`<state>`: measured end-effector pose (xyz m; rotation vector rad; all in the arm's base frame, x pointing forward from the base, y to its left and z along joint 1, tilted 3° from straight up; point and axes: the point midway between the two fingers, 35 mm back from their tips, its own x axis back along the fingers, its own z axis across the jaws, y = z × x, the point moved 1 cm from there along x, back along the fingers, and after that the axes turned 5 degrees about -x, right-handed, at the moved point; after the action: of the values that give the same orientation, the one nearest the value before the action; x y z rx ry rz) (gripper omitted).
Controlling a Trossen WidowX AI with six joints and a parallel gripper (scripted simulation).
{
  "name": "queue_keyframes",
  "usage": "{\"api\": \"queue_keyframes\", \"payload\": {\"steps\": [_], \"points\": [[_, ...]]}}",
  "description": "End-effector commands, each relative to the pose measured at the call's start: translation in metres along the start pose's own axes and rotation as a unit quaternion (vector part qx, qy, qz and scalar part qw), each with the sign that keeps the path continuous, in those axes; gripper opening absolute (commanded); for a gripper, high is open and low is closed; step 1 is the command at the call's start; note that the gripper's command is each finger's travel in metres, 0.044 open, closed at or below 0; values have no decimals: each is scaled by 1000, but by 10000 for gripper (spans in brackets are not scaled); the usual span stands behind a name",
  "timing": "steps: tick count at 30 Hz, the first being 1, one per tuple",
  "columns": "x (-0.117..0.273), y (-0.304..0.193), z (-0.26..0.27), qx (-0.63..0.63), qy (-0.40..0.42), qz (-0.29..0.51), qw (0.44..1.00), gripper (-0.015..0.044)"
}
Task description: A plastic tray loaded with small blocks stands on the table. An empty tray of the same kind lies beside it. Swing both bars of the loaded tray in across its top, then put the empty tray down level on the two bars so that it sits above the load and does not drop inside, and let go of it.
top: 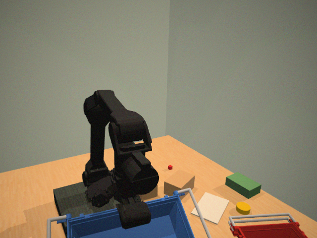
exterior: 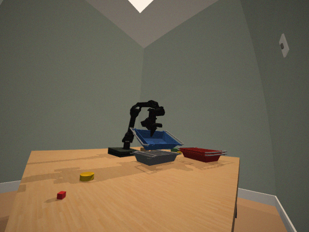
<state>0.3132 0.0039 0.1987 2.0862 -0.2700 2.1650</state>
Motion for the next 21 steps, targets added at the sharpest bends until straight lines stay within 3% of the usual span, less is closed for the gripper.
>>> {"api": "queue_keyframes", "payload": {"steps": [1, 21], "points": [[10, -11, -3, 14, 20, 2, 1000, 0], [10, -20, -6, 26, 20, 3, 999, 0]]}}
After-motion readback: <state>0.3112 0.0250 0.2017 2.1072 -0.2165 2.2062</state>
